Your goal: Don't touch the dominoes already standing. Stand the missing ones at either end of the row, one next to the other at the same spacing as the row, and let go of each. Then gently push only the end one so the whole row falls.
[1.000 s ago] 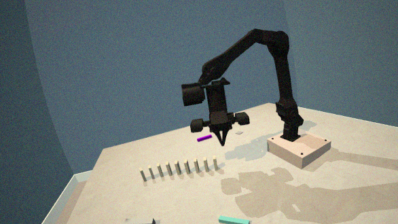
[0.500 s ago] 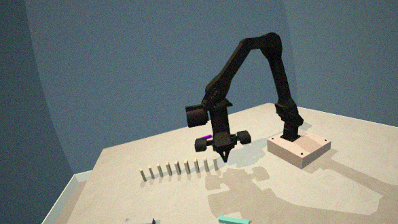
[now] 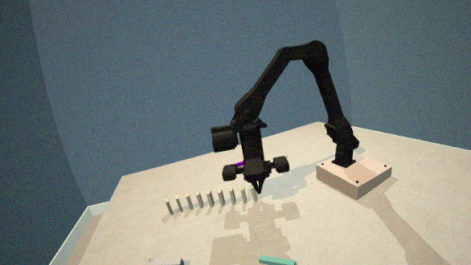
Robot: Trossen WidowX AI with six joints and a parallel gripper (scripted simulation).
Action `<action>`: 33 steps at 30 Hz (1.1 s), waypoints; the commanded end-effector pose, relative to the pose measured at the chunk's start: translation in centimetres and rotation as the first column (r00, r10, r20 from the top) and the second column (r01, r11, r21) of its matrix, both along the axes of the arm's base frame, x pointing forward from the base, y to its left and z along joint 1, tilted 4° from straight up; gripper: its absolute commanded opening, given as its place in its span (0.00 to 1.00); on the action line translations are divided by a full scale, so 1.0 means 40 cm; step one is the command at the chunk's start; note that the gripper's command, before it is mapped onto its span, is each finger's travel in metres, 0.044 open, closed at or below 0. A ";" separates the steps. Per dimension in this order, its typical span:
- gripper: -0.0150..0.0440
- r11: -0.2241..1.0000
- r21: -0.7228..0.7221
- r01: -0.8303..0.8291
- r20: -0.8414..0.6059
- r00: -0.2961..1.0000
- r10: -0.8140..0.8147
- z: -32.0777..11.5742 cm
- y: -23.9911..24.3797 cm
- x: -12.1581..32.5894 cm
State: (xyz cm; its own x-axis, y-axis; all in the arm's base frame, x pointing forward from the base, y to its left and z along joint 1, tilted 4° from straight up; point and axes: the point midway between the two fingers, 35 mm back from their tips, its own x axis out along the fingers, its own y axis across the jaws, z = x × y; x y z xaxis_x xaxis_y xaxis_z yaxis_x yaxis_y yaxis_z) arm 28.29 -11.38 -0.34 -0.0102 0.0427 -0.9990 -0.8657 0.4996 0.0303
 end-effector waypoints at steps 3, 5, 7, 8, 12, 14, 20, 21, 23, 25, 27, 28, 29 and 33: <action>0.25 1.000 0.001 0.000 -0.006 1.000 0.000 -0.006 -0.013 0.023; 0.25 1.000 0.001 0.000 -0.006 1.000 0.000 -0.006 -0.017 0.030; 0.25 1.000 -0.001 0.000 -0.002 1.000 0.000 0.007 -0.012 0.020; 0.25 1.000 -0.003 -0.002 -0.004 1.000 0.002 0.016 -0.015 0.023; 0.25 1.000 -0.004 -0.007 -0.010 1.000 0.007 0.090 -0.035 0.051; 0.25 1.000 -0.002 -0.004 -0.008 1.000 0.004 0.123 -0.042 0.065; 0.25 1.000 0.000 0.000 -0.005 1.000 0.000 0.141 -0.046 0.073; 0.25 1.000 0.000 0.000 -0.005 1.000 0.000 0.141 -0.046 0.073; 0.25 1.000 0.000 0.000 -0.005 1.000 0.000 0.141 -0.046 0.073; 0.25 1.000 0.000 0.000 -0.005 1.000 0.000 0.141 -0.046 0.073; 0.25 1.000 0.000 0.000 -0.005 1.000 0.000 0.141 -0.046 0.073; 0.25 1.000 0.000 0.000 -0.005 1.000 0.000 0.141 -0.046 0.073; 0.25 1.000 0.000 0.000 -0.005 1.000 0.000 0.141 -0.046 0.073; 0.25 1.000 0.000 0.000 -0.005 1.000 0.000 0.141 -0.046 0.073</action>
State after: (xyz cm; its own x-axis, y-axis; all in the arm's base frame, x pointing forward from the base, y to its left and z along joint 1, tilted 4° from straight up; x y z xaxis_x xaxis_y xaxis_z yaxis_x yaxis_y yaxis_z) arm 31.18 -13.17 5.20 -0.0164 0.0440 -0.9989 -0.8630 0.5039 0.0364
